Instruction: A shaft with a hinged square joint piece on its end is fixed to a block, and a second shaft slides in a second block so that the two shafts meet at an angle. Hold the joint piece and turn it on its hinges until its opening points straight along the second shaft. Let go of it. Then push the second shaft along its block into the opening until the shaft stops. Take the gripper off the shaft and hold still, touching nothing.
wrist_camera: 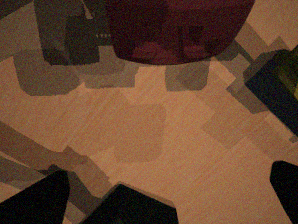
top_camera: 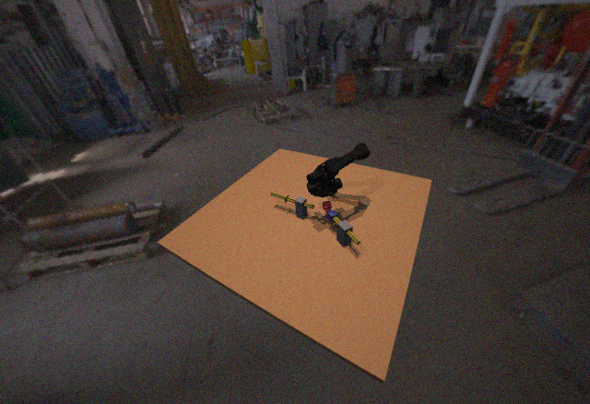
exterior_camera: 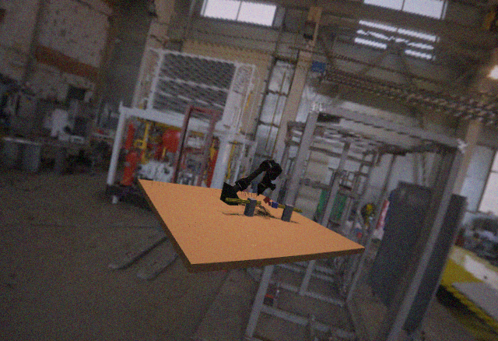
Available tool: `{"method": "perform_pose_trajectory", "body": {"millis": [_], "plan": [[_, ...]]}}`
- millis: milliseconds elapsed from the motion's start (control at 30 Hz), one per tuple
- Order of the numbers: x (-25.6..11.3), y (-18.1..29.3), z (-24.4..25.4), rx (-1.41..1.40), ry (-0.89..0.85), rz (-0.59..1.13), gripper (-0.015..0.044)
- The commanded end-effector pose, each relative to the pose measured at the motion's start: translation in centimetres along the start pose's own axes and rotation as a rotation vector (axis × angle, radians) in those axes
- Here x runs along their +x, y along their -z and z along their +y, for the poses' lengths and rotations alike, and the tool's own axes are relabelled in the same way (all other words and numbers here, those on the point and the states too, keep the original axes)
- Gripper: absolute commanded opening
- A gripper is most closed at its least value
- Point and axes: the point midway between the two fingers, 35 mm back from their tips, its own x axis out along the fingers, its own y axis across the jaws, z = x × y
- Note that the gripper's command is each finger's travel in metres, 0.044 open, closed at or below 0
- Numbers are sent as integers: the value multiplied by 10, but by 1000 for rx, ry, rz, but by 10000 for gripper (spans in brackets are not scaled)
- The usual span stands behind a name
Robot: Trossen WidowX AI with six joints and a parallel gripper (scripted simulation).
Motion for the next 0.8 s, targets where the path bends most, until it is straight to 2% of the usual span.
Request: {"method": "perform_pose_trajectory", "body": {"millis": [0,233,767], "plan": [[18,-2,1,5,-11,4,440],[28,-6,2,4,-12,3,440],[17,-63,2,2,-10,0,440]]}}
